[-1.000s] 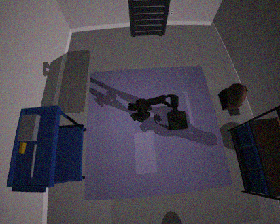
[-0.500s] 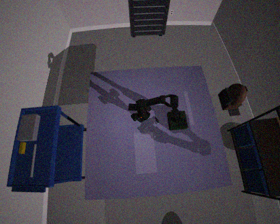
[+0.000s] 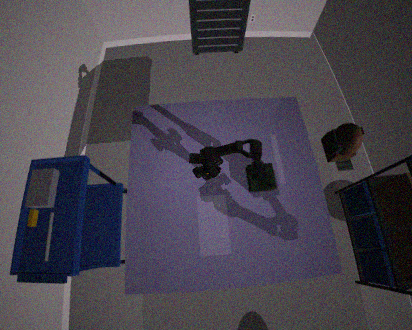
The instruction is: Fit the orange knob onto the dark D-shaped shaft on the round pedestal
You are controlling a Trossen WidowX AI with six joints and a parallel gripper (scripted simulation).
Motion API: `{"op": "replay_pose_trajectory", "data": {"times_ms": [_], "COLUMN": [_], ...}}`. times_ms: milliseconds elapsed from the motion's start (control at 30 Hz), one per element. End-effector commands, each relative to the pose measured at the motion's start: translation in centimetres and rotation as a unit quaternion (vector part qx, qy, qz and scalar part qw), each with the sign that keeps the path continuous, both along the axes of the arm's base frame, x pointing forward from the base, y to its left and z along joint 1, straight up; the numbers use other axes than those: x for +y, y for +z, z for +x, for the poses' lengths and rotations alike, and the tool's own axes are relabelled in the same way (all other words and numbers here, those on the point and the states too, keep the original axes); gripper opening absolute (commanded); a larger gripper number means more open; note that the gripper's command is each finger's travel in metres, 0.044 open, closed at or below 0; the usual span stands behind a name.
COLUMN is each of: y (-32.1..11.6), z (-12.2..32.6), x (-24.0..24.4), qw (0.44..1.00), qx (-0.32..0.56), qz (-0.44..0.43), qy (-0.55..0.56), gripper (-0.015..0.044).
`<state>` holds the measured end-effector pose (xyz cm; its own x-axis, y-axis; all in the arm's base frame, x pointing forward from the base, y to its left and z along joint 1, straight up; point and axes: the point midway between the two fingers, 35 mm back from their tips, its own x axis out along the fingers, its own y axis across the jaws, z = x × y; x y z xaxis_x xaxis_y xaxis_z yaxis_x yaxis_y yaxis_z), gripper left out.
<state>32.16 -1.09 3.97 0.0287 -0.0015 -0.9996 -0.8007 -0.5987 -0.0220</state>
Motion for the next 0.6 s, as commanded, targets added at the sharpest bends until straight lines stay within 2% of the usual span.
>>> {"op": "replay_pose_trajectory", "data": {"times_ms": [0, 267, 567], "y": [-0.27, -0.09, -0.09], "z": [-0.09, -0.01, -0.01], "x": [0.05, 0.01, 0.01], "qw": [1.000, 1.000, 1.000], "qx": [0.001, 0.000, 0.000], "qz": [0.000, 0.000, 0.000], "qy": [0.014, 0.006, 0.006], "gripper": [0.0000, 0.0000, 0.0236]}}
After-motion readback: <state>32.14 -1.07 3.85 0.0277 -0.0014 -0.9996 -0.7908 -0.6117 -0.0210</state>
